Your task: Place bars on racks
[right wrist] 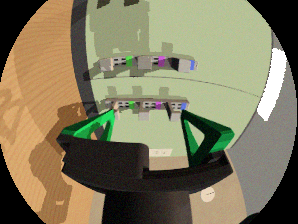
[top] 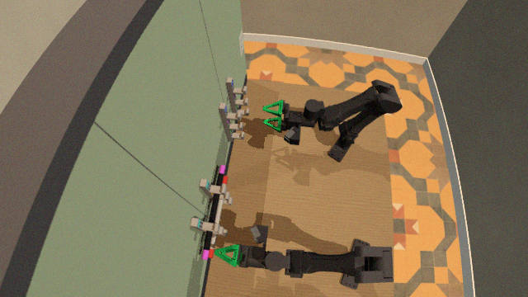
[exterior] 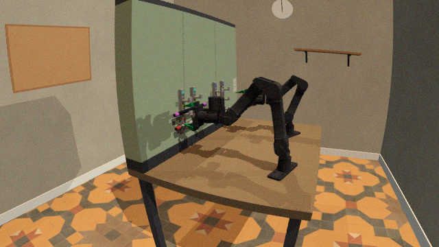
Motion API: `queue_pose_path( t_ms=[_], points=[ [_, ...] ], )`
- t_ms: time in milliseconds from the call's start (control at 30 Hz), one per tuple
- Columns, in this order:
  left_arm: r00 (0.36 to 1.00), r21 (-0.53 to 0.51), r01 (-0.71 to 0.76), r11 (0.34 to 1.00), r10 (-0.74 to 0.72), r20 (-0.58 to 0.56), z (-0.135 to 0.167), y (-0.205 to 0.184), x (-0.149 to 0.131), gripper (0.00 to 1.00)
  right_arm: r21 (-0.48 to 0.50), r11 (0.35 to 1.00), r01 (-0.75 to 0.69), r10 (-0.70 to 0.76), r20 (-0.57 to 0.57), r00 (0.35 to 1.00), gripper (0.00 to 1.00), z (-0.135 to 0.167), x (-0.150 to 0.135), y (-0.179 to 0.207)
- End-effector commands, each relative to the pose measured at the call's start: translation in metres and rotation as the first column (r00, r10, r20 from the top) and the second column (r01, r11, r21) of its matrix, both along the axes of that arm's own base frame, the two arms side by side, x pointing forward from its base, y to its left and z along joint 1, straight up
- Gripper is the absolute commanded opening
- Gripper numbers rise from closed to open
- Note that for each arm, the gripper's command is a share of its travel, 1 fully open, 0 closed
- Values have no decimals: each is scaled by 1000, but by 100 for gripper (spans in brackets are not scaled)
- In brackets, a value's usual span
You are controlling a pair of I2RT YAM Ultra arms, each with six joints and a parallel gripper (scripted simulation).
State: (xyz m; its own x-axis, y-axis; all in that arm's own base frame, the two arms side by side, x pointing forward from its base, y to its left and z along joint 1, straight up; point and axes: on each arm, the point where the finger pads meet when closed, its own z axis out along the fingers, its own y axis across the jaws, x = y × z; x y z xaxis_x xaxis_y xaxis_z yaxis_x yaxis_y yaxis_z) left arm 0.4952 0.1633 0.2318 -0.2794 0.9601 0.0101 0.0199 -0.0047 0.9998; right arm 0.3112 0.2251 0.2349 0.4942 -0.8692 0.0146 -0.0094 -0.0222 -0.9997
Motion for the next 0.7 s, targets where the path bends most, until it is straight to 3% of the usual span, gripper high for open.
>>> queue_pose_path(
  t_ms=[0,667],
  points=[
    [1000,-4,-1,1000,1,20,12,3,6,100,22,1000,2,-2,9,1000,100,7,-2,-5],
    [1000,-4,-1,1000,1,20,14,9,29,100,22,1000,2,-2,9,1000,100,7,-2,-5]
  ],
)
